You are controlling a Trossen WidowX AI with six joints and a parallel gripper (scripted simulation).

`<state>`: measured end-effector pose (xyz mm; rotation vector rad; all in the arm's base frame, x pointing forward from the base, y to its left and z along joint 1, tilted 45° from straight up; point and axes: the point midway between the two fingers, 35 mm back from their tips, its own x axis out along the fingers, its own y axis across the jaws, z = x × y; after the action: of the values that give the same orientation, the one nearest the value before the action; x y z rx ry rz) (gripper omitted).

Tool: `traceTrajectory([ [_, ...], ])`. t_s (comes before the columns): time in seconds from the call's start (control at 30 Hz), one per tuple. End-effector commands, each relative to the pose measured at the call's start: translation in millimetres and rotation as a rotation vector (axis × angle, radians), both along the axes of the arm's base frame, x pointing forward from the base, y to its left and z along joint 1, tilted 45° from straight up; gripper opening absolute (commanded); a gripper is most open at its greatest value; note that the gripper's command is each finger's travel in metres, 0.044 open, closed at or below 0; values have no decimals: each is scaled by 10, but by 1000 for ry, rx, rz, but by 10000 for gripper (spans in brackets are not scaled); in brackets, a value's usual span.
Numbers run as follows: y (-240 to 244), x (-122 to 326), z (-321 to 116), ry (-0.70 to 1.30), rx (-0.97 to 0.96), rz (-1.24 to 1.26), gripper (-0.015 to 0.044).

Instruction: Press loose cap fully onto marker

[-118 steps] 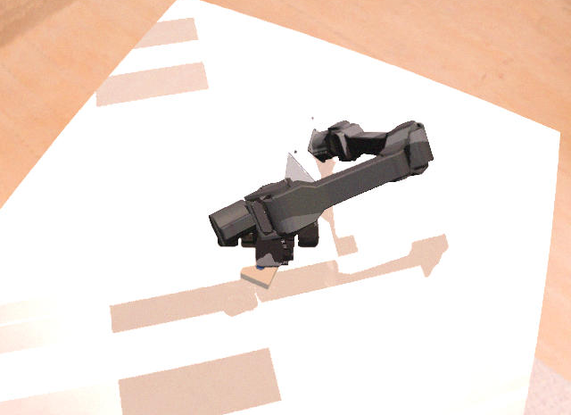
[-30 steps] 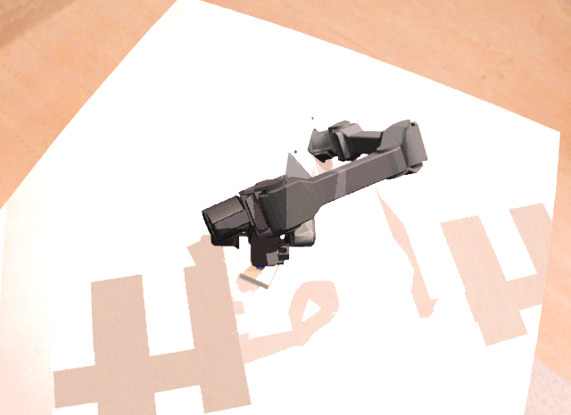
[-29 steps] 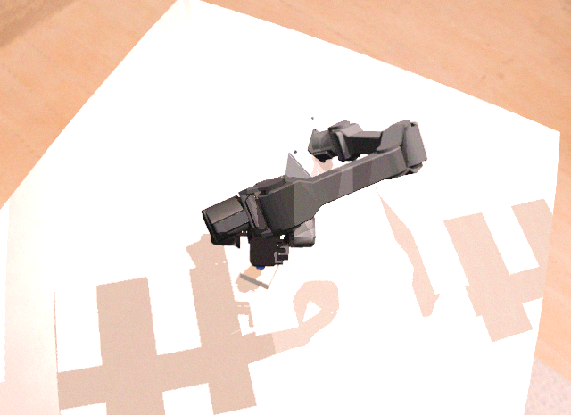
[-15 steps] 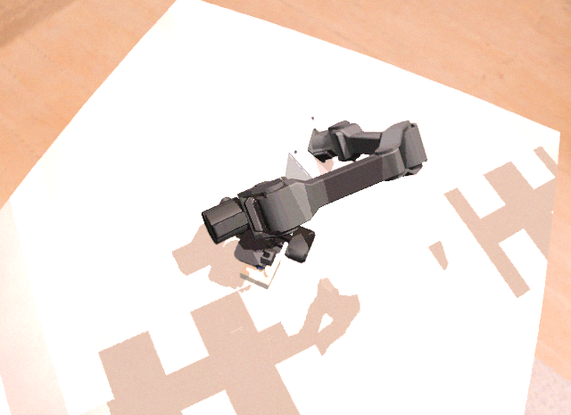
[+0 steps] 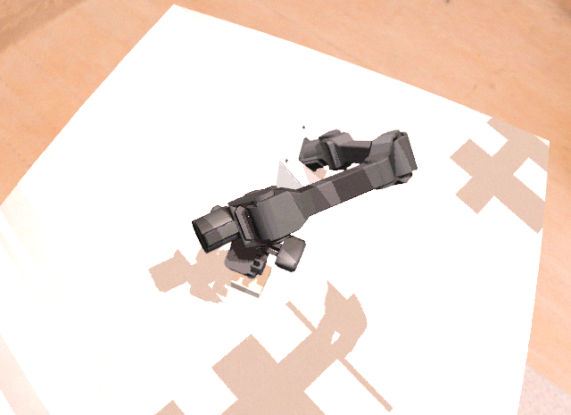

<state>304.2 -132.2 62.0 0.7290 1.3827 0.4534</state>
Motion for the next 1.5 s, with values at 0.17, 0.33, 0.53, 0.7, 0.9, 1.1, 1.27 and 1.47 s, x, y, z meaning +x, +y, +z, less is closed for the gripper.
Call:
traceTrajectory([
  [0.17,76,16,-83,2,1,-3,0],
  [0.33,123,26,-132,2,2,-3,0],
  [0.53,179,39,-192,1,2,-3,0],
  [0.7,226,49,-241,1,2,-3,0],
  [0.9,270,60,-294,1,2,-3,0],
  [1.1,218,62,-265,-6,-6,-6,0],
  [1.27,81,53,-142,8,-2,-26,0],
  [1.47,-381,-80,350,56,19,-96,0],
])
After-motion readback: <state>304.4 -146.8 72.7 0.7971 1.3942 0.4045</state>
